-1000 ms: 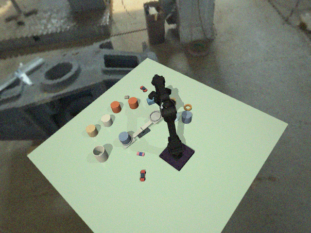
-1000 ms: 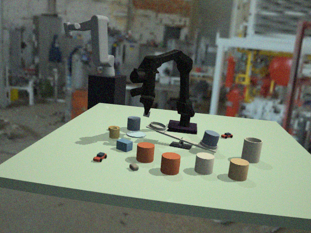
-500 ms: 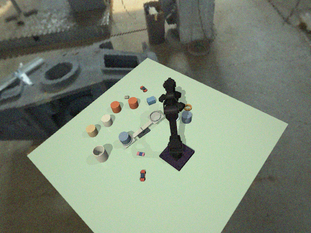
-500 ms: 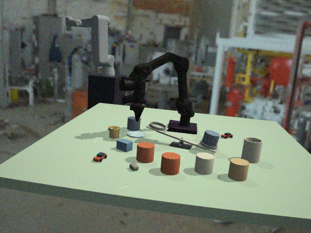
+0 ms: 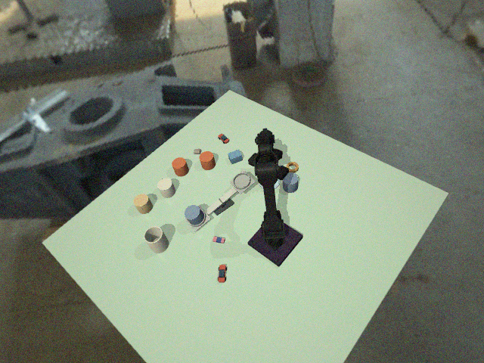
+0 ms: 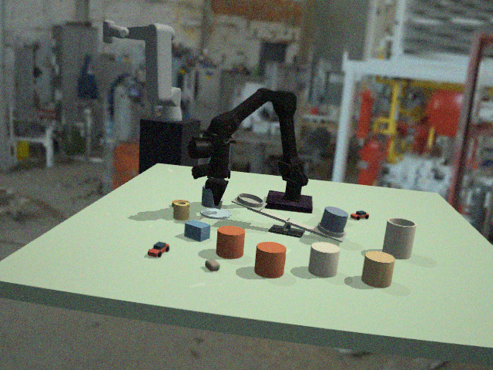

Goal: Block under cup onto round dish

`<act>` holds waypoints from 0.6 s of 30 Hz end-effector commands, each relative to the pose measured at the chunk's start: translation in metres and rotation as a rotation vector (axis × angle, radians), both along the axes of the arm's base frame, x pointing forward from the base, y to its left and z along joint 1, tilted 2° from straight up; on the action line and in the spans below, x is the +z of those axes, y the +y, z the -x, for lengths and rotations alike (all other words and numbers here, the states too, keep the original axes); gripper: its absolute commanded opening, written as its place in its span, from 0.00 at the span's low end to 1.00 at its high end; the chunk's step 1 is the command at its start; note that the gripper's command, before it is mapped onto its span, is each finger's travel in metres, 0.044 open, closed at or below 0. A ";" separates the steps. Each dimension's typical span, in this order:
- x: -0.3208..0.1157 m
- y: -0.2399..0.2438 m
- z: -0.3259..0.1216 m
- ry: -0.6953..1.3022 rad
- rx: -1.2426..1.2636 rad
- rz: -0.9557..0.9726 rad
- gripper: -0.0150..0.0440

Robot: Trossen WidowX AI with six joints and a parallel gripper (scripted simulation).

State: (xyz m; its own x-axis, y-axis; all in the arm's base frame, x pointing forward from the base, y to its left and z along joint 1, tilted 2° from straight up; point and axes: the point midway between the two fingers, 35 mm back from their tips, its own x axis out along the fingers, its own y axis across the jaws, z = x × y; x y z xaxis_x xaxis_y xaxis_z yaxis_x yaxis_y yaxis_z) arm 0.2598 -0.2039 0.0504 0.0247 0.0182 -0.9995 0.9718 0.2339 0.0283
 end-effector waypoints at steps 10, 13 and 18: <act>-0.016 0.000 0.000 0.000 0.003 0.002 0.25; -0.021 0.000 0.000 0.000 0.003 0.002 0.25; -0.017 -0.001 -0.002 -0.008 0.002 0.007 0.34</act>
State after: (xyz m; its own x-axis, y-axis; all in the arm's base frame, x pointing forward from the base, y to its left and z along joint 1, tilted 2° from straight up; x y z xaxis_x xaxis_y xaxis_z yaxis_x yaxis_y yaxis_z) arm 0.2617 -0.2048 0.0329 0.0321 0.0122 -0.9994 0.9712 0.2357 0.0340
